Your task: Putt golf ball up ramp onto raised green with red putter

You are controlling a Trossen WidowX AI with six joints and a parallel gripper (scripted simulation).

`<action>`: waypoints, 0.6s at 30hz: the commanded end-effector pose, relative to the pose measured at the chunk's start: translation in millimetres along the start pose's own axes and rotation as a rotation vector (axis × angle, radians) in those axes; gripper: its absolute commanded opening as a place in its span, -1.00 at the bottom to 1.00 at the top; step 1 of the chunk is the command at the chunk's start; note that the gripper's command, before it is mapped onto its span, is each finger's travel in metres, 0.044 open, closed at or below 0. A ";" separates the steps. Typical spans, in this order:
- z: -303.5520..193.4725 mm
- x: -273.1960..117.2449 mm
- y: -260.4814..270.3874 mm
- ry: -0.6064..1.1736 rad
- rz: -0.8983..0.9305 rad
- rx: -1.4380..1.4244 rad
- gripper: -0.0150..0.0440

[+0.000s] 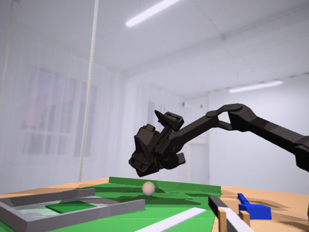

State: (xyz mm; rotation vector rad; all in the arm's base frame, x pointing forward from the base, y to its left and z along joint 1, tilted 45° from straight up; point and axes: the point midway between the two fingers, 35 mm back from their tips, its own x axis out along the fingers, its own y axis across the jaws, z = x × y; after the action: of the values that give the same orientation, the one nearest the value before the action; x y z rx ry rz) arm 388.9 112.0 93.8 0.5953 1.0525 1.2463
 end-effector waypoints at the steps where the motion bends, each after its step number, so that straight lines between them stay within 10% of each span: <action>1: -0.8 1.0 -0.2 0.005 -0.002 -0.001 0.95; 18: -170.1 106.9 -26.1 1.121 -0.405 -0.443 1.00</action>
State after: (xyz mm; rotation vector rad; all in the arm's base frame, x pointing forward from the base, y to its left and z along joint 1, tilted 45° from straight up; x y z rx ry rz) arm 272.8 179.9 -16.5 -0.4214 1.5525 1.3687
